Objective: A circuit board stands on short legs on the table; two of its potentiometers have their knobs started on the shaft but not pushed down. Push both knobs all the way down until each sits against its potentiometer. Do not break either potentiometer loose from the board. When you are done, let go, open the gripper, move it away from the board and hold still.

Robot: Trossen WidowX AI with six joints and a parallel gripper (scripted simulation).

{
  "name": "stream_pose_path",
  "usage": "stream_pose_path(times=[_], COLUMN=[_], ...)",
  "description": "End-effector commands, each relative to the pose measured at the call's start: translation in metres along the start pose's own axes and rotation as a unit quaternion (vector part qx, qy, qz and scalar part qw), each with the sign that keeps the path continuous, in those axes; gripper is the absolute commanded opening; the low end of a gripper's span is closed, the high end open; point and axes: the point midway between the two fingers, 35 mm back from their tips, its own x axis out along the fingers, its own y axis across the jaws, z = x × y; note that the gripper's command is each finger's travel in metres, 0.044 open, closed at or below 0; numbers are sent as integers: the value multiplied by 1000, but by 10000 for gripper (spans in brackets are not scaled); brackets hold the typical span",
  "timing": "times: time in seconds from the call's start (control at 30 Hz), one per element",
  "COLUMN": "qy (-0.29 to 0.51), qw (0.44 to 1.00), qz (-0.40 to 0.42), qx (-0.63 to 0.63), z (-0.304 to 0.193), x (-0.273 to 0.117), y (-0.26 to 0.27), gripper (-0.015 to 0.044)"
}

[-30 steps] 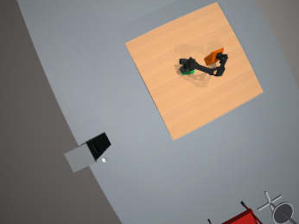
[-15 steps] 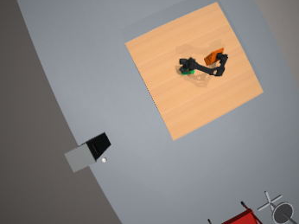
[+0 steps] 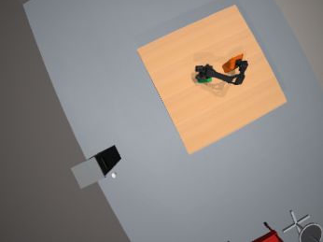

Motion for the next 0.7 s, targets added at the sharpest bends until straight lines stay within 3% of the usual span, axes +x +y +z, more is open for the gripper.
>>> stream_pose_path(times=[0.0,0.67], qy=[-4,-4], qw=[1000,1000], qz=[2,3], qx=[-6,-6], z=[1,0], x=[9,-17], y=[-1,-1], gripper=[0,0])
